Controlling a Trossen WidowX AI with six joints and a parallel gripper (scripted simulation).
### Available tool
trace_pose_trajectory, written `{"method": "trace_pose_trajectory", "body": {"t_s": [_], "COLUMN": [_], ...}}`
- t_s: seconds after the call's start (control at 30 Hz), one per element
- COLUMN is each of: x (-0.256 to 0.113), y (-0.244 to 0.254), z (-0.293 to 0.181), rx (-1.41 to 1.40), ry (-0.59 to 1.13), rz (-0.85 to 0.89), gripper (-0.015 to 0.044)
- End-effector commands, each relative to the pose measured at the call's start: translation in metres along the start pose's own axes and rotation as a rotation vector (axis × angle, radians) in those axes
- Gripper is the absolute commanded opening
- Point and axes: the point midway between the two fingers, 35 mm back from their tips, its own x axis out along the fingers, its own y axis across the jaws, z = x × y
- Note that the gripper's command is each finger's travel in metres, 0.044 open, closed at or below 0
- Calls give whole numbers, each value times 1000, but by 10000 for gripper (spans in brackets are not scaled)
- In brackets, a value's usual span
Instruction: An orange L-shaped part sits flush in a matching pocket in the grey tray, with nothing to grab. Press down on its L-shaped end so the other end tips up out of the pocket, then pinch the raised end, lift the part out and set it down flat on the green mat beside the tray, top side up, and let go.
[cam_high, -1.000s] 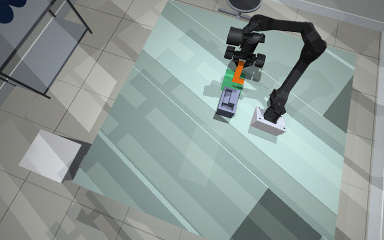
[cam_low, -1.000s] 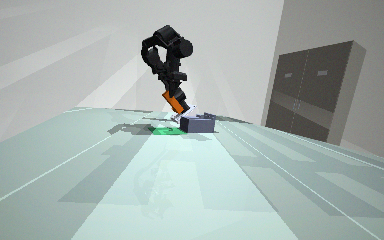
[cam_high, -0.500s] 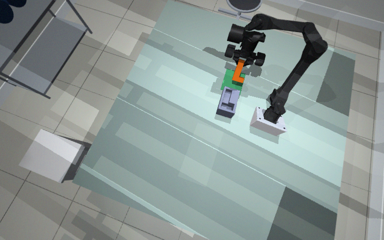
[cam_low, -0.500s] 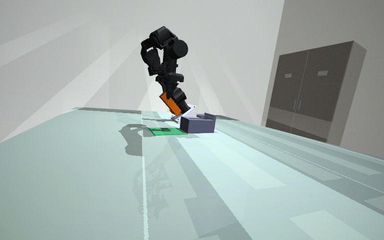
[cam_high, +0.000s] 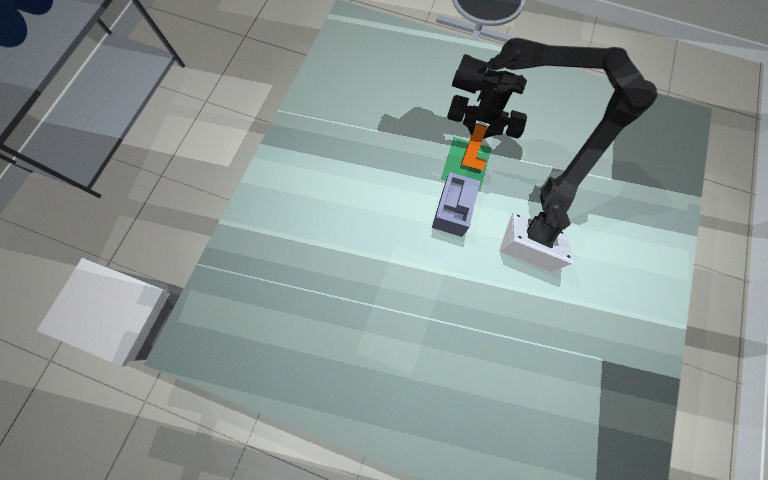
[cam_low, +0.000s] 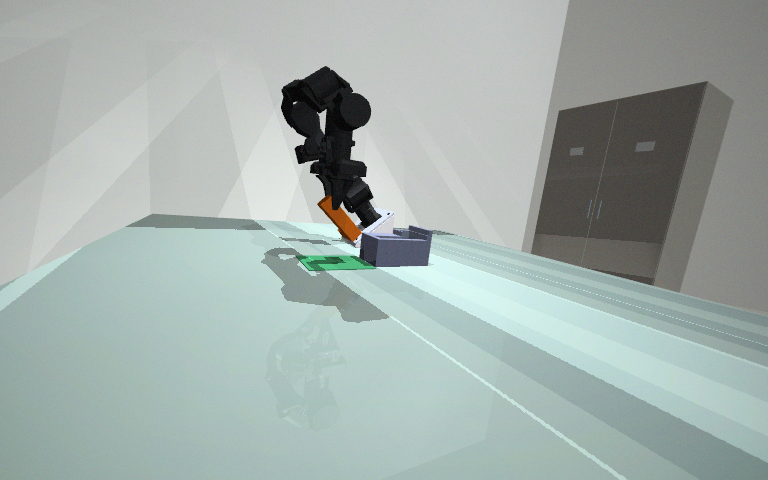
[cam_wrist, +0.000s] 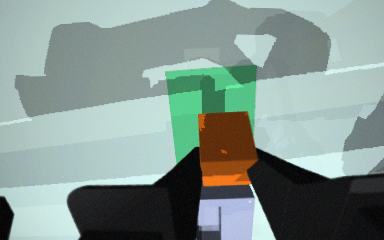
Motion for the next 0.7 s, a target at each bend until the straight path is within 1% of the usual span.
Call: {"method": "trace_pose_trajectory", "body": {"t_s": [0.0, 0.67], "x": [6, 38], "y": [-2, -2], "z": [1, 1], "rx": [-2, -2], "ry": [-4, -5], "rz": [1, 1], "gripper": [0, 0]}}
